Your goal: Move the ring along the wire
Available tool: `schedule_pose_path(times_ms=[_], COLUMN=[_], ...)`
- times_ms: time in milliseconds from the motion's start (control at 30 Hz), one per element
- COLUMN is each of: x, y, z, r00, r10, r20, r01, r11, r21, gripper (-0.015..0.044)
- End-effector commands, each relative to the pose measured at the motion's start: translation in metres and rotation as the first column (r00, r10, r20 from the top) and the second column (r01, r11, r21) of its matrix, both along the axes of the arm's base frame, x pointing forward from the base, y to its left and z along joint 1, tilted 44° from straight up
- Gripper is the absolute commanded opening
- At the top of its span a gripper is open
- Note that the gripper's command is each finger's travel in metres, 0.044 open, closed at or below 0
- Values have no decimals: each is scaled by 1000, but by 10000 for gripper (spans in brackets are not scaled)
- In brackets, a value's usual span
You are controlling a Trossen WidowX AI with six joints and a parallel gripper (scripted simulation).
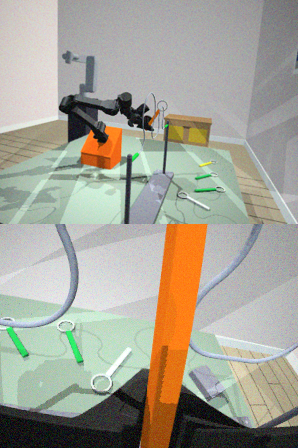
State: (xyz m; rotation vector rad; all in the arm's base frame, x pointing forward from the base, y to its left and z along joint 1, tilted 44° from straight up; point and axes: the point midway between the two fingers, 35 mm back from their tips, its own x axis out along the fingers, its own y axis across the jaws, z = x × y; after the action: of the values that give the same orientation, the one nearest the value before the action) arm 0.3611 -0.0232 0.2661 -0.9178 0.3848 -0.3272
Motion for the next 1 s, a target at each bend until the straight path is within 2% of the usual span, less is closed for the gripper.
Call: schedule_pose_path(times_ms=[0, 400, 967], x=[-1, -1, -1], y=[-4, -12, -15], z=[0, 15, 36], r00=[1000, 1000, 1000], r10=[-7, -9, -9], r20=[-6, 2, 13], r01=[6, 10, 15], r11=[997, 941, 776], r21=[-75, -337, -630], gripper=[-150, -150, -150])
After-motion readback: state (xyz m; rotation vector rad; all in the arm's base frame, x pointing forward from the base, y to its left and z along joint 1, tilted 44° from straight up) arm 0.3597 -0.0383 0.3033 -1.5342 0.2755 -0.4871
